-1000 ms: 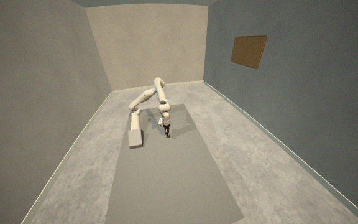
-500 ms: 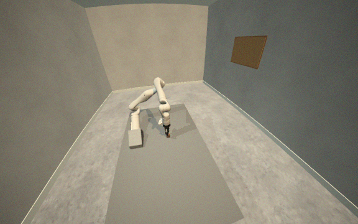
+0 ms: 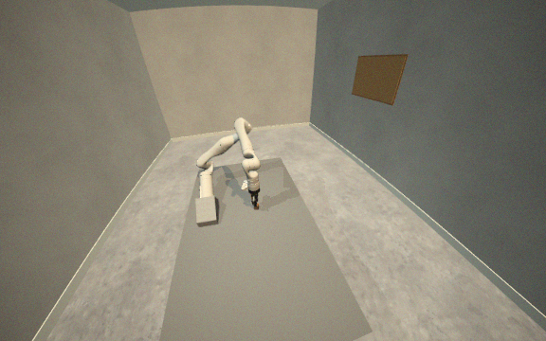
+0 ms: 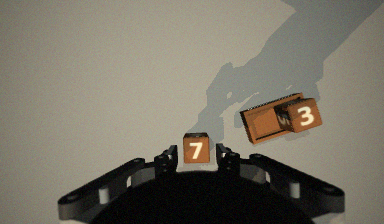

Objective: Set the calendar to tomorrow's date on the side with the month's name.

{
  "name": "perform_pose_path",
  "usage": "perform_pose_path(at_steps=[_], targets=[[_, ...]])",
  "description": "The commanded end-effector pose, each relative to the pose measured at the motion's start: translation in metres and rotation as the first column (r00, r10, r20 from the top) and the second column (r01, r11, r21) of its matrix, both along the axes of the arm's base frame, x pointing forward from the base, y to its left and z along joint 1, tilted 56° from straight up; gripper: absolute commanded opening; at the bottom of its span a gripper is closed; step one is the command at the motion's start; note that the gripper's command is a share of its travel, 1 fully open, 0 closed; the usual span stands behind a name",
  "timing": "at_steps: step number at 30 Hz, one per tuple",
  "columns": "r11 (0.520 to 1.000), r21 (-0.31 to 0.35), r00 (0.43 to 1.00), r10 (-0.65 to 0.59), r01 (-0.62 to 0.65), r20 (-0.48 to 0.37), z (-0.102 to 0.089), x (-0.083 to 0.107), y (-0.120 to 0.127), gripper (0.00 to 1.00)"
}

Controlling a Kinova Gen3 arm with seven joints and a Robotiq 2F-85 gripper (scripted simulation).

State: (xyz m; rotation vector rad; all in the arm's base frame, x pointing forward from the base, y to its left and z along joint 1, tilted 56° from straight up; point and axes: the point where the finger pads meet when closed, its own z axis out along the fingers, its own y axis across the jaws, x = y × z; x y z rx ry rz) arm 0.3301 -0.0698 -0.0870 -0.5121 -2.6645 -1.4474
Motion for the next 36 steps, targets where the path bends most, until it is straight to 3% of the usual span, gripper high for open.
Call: perform_pose_path(at_steps=[1,9,26,36], targets=[[1.000,-0.001,1.000,-0.001,0.001,0.001,0.000,0.000,-0.001,0.48],[1.000,-0.001,1.000,-0.001,0.001,0.001,0.002,0.000,-0.003,0.48],[1.000,-0.001,1.000,-0.001,0.001,0.001,0.021,-0.004,-0.032,0.48],[1.000,-0.002,1.000,-0.006,0.006,0.004,0.022,-0.004,-0.033,0.48]])
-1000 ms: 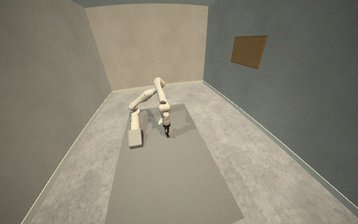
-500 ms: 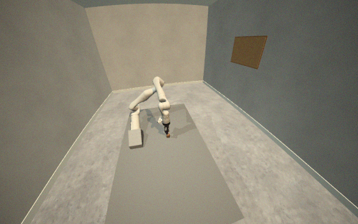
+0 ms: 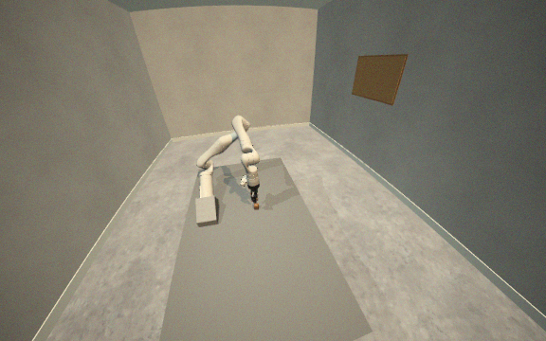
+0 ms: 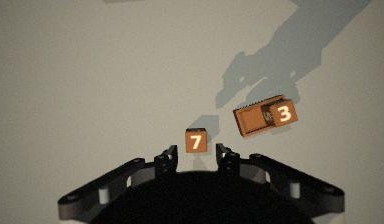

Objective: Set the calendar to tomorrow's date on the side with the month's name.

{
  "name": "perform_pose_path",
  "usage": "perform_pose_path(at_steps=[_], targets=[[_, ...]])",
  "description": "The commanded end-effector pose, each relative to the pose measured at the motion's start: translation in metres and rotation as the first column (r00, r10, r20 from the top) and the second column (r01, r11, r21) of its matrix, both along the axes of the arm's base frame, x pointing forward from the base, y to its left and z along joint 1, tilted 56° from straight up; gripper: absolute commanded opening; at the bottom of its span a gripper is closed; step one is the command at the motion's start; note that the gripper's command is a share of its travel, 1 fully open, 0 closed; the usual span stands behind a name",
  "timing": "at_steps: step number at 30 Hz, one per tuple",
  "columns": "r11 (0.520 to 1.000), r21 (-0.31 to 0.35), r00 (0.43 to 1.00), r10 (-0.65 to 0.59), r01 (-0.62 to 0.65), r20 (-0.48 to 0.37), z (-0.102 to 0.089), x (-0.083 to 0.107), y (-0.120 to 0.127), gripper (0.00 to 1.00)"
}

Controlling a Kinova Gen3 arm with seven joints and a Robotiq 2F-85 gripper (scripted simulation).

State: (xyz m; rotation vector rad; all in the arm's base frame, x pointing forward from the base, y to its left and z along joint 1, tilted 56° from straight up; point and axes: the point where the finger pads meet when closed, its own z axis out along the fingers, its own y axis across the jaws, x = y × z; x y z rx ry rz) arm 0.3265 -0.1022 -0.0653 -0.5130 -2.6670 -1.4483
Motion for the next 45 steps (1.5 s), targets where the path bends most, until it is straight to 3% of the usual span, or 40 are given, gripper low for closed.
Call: perform_pose_path(at_steps=[1,21,45], targets=[[1.000,-0.002,1.000,-0.008,0.008,0.005,0.0004,0.0002,-0.0008,0.48],[0.978,-0.062,0.974,-0.188,0.197,0.130,0.0008,-0.0015,0.0001,0.48],[0.965,-0.070,0.955,-0.239,0.254,0.173,0.0007,-0.0005,0.0007,0.48]])
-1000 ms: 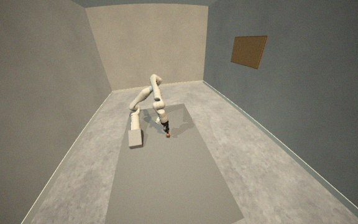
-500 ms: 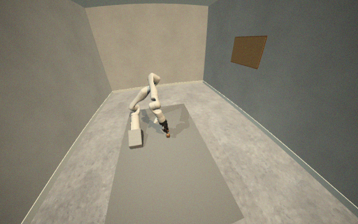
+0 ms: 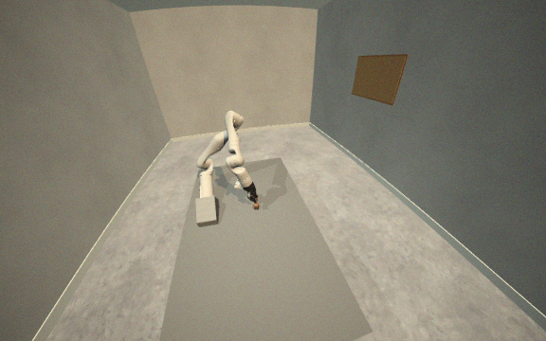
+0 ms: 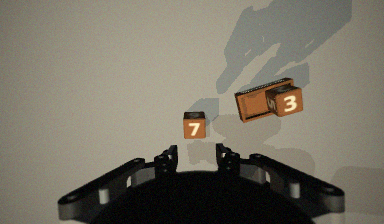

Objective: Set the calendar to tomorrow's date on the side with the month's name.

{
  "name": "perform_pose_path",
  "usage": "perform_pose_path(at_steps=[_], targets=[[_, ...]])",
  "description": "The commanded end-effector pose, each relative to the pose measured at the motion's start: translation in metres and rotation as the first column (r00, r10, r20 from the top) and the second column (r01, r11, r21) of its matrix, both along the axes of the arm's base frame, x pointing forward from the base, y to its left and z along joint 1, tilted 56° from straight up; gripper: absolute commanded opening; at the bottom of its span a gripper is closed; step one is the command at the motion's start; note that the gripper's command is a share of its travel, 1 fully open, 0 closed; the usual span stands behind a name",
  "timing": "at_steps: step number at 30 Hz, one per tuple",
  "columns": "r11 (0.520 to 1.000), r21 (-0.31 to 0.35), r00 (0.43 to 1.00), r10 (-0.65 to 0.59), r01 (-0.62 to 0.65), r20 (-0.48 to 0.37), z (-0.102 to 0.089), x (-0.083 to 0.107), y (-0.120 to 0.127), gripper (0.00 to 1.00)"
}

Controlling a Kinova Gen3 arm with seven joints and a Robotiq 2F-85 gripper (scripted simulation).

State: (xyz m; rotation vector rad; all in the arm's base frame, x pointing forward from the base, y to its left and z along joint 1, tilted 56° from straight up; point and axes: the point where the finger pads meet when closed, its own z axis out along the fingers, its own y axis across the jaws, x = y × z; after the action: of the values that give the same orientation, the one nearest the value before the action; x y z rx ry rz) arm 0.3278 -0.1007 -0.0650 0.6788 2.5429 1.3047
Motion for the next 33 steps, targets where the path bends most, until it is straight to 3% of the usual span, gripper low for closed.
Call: perform_pose_path(at_steps=[1,33], targets=[[1.000,0.000,1.000,-0.021,0.021,0.008,0.0004,-0.0014,-0.0008,0.48],[0.981,-0.060,0.978,-0.178,0.185,0.104,0.0005,-0.0066,0.0002,0.48]])
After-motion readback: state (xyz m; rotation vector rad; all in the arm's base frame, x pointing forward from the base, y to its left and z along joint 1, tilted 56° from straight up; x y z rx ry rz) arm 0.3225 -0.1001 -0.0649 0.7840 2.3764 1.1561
